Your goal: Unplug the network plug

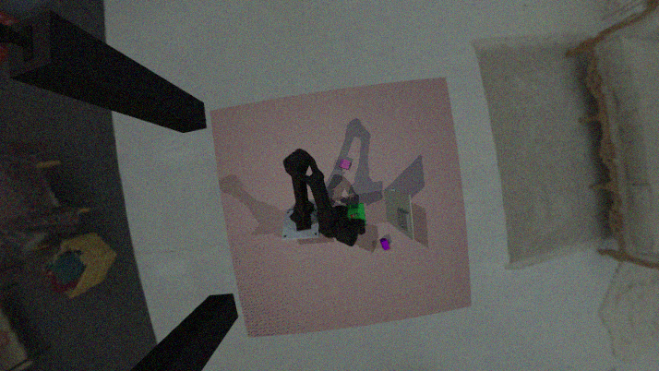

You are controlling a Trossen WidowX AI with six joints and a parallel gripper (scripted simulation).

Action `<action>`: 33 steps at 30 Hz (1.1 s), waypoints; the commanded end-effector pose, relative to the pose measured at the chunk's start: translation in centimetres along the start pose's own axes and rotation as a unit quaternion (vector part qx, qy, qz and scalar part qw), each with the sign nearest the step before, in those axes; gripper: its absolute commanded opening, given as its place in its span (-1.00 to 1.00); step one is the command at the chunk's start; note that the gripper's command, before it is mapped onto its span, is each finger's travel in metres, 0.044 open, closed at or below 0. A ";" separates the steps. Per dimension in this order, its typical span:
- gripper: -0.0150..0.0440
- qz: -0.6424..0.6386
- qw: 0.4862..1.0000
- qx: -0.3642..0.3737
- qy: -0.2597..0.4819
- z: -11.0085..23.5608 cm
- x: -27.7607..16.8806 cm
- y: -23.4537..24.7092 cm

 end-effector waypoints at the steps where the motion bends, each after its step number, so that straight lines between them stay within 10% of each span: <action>1: 0.04 0.007 1.000 -0.006 -0.002 0.4 0.2 -0.5; 33: 0.04 0.003 1.000 -0.003 0.003 5.5 -0.4 -4.1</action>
Point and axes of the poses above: the point midway between the two fingers, 35 mm back from their tips, its own z axis back along the fingers, its own y axis across the jaws, x = y × z, the point moved 3 cm from there along z, back along the fingers, and after that the axes turned 3 degrees about z, right-handed, at the moved point
